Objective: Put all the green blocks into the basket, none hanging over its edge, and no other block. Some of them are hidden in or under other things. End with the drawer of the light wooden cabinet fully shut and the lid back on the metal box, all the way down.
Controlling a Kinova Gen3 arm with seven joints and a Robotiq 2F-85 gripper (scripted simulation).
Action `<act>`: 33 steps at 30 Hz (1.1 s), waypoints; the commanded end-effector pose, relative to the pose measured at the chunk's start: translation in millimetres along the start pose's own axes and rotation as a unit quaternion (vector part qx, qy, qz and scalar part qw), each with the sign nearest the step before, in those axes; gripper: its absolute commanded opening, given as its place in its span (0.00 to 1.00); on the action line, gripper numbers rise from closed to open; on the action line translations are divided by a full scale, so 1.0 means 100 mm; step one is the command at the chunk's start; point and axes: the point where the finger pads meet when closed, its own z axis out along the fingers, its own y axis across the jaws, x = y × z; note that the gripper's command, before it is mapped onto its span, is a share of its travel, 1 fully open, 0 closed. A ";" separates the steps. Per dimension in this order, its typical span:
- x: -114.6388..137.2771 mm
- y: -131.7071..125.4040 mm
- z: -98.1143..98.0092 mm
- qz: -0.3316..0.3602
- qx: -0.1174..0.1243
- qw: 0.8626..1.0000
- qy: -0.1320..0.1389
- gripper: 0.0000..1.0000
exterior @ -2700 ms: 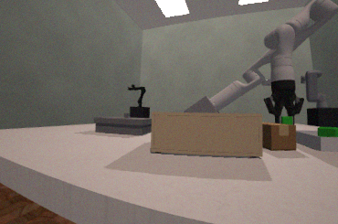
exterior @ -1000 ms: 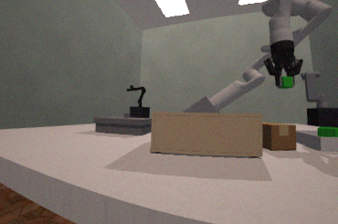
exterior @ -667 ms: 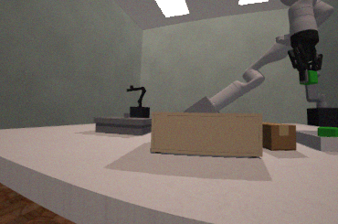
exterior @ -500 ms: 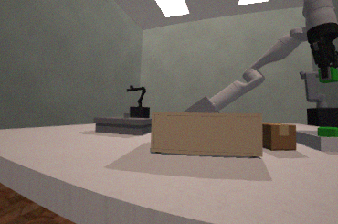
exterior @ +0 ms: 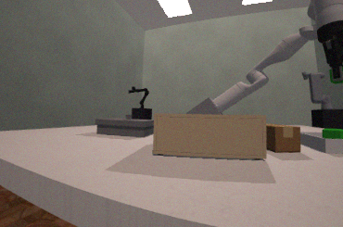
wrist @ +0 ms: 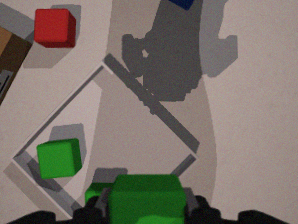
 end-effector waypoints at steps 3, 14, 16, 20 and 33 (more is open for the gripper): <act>0.00 0.00 0.00 0.000 0.001 1.000 -0.001 0.10; 0.00 0.00 0.03 0.000 0.001 1.000 -0.001 0.10; 0.00 0.00 0.05 0.000 0.001 1.000 -0.001 0.10; 0.00 0.00 0.08 0.000 0.001 1.000 -0.001 0.10; 0.00 0.00 0.22 0.000 0.001 1.000 -0.001 0.10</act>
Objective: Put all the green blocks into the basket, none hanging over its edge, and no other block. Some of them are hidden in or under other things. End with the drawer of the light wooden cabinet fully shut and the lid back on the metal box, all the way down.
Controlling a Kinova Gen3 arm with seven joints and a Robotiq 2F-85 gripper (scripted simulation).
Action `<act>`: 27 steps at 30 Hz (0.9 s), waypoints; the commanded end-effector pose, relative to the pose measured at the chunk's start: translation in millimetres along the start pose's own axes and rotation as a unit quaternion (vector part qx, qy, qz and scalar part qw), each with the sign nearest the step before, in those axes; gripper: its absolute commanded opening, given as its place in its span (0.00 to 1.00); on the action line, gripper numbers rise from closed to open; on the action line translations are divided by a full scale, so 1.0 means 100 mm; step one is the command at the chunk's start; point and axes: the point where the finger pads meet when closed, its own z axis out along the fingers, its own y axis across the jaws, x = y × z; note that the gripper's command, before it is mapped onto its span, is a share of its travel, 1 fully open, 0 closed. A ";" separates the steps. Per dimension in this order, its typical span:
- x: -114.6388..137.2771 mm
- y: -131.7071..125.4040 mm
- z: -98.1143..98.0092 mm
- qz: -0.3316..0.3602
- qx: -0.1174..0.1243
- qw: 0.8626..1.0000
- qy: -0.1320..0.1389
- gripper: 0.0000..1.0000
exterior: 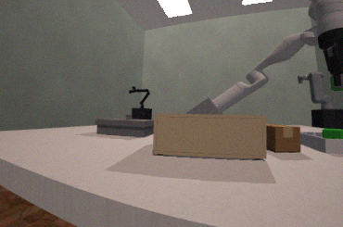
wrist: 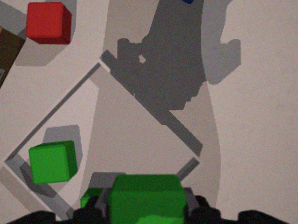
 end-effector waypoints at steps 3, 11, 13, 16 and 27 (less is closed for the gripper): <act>0.00 0.00 0.07 0.000 0.001 1.000 -0.001 0.10; 0.00 0.00 0.18 0.000 0.001 1.000 -0.001 0.10; 0.00 0.00 0.23 0.000 0.001 1.000 -0.001 0.10; 0.00 0.00 0.29 0.000 0.001 1.000 -0.001 0.10; 0.00 -0.01 0.50 0.000 0.001 1.000 -0.001 0.10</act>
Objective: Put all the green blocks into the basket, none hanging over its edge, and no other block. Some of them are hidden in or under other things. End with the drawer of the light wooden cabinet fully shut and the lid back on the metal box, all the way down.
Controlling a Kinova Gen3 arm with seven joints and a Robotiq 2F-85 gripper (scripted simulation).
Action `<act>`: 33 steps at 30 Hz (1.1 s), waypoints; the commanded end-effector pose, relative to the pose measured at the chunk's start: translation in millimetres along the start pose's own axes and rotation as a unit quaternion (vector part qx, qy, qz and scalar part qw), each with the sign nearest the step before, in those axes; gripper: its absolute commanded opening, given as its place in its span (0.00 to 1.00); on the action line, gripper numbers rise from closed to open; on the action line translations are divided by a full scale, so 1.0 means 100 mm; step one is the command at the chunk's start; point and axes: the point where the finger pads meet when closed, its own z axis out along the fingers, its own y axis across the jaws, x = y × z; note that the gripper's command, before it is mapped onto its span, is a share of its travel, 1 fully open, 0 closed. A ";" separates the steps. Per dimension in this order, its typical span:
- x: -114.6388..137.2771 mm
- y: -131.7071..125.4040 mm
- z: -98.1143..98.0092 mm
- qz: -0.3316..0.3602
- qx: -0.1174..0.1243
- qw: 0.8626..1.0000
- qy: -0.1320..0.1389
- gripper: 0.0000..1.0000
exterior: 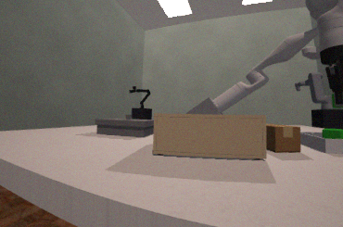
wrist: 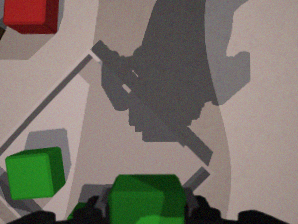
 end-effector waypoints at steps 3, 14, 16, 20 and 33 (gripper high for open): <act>0.00 0.00 0.10 0.000 0.001 1.000 -0.001 0.10; 0.00 0.00 0.34 0.000 0.001 1.000 -0.001 0.10; 0.00 0.00 0.36 0.000 0.001 1.000 -0.001 0.10; 0.00 0.00 0.45 0.000 0.001 1.000 -0.001 0.10; 0.00 -0.01 0.67 0.000 0.001 1.000 -0.001 0.10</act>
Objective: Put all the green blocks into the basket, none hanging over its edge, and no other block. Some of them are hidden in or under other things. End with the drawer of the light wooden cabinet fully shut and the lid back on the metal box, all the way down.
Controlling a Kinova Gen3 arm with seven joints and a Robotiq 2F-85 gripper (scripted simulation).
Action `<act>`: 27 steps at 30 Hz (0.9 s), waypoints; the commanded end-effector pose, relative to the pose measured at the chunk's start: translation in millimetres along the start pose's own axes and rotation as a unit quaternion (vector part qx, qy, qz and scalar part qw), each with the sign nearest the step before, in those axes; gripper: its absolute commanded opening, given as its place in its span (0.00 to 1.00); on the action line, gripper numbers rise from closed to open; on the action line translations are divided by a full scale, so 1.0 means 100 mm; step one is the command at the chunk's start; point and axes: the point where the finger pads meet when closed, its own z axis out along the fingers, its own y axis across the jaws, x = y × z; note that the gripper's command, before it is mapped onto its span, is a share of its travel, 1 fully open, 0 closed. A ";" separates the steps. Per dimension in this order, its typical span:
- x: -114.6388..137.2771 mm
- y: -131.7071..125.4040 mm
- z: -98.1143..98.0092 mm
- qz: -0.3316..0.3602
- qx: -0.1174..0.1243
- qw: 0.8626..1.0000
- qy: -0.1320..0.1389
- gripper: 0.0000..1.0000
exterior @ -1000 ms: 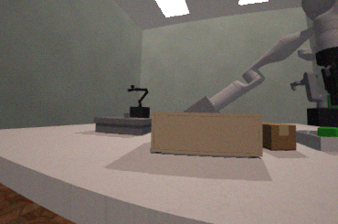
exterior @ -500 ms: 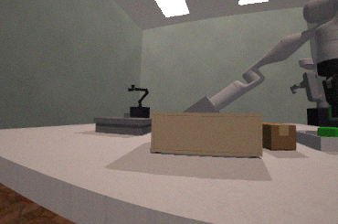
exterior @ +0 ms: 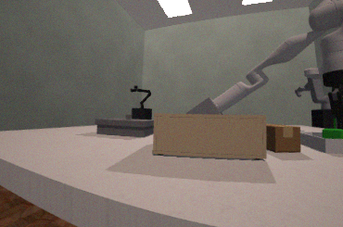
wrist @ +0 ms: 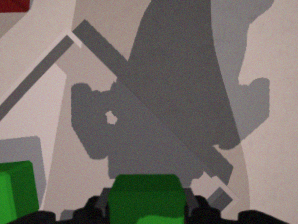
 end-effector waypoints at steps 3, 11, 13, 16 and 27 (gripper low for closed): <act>0.00 0.00 0.06 0.000 0.001 1.000 -0.001 0.10; 0.00 0.00 0.15 0.000 0.001 1.000 -0.001 0.10; 0.00 0.00 0.17 0.000 0.001 1.000 -0.001 0.10; 0.00 0.00 0.18 0.000 0.001 1.000 -0.001 0.10; 0.00 0.00 0.23 0.000 0.001 1.000 -0.001 0.10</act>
